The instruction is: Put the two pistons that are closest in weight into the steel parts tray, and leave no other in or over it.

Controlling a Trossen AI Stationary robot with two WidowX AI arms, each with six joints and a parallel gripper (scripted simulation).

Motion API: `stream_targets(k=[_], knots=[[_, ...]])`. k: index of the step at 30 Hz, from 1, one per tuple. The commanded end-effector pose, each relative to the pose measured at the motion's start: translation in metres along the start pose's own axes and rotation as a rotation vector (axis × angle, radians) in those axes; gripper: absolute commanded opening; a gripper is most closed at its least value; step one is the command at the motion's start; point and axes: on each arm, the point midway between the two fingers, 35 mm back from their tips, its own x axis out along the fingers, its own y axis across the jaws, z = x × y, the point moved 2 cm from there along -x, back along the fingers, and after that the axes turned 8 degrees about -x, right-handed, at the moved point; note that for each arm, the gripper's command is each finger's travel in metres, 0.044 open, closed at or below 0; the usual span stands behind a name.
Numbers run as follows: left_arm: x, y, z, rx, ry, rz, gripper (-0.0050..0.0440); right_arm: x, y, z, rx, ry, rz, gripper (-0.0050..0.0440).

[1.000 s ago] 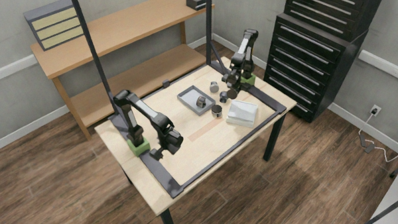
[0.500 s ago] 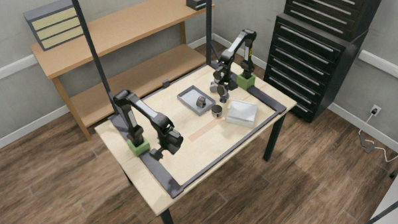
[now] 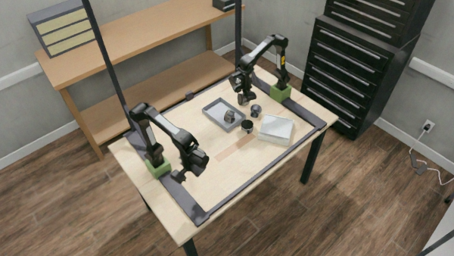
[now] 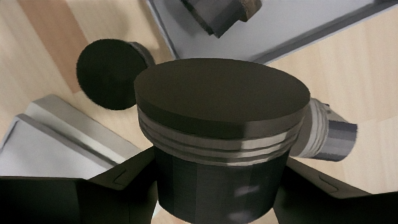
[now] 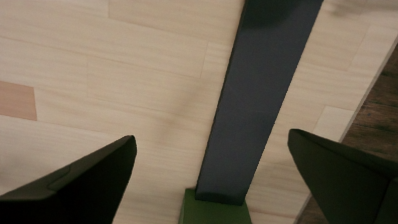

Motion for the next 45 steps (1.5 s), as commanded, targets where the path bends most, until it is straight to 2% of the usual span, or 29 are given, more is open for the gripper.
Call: stream_targets(k=[1,30,40,45], knots=[[-0.013,-0.009,0.018,-0.005,-0.045,0.016,0.0158,-0.008,0.0,0.005,-0.006,-0.033,-0.002,0.04],[-0.015,-0.112,0.106,-0.005,-0.048,0.008,0.0158,-0.008,0.0,0.005,-0.006,-0.033,-0.002,0.04],[-0.015,-0.137,0.126,-0.005,-0.048,0.009,0.0158,-0.008,0.0,0.005,-0.006,-0.033,-0.002,0.04],[-0.014,-0.137,0.126,0.133,-0.037,0.043,0.0158,-0.008,0.0,0.005,-0.006,-0.033,-0.002,0.04]])
